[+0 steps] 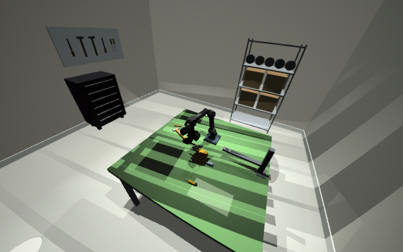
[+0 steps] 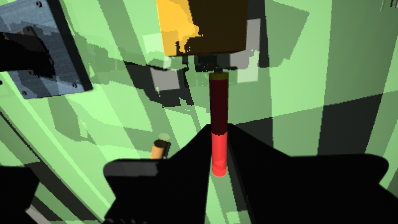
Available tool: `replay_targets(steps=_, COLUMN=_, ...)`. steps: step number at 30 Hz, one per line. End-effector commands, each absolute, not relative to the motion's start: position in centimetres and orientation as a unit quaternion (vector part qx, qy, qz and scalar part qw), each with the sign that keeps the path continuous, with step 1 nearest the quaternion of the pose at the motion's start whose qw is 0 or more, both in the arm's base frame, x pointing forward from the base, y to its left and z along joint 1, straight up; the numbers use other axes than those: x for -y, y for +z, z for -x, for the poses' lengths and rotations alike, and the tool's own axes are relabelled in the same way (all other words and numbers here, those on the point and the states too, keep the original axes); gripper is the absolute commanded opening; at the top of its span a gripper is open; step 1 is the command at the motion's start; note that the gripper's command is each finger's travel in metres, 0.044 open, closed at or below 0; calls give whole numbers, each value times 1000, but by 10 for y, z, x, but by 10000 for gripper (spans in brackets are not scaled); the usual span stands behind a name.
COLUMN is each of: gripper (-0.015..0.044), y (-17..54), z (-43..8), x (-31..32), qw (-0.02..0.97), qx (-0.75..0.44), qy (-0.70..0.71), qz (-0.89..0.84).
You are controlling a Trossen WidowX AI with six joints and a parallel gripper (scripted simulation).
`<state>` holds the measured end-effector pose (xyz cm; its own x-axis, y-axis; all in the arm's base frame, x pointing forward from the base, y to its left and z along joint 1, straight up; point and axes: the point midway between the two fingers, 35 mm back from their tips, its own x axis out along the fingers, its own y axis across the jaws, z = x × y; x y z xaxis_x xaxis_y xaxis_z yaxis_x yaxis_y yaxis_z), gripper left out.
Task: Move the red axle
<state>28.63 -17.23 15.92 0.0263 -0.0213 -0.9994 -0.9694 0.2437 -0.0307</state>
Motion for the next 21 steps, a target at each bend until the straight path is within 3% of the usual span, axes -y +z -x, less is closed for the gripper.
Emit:
replay_targets(steps=1, gripper=0, y=161, z=-291, x=161, qw=562, qx=-554, qy=422, qz=446)
replay_targets(steps=21, gripper=0, y=161, z=-316, x=52, qw=564, qx=-552, qy=425, qz=443)
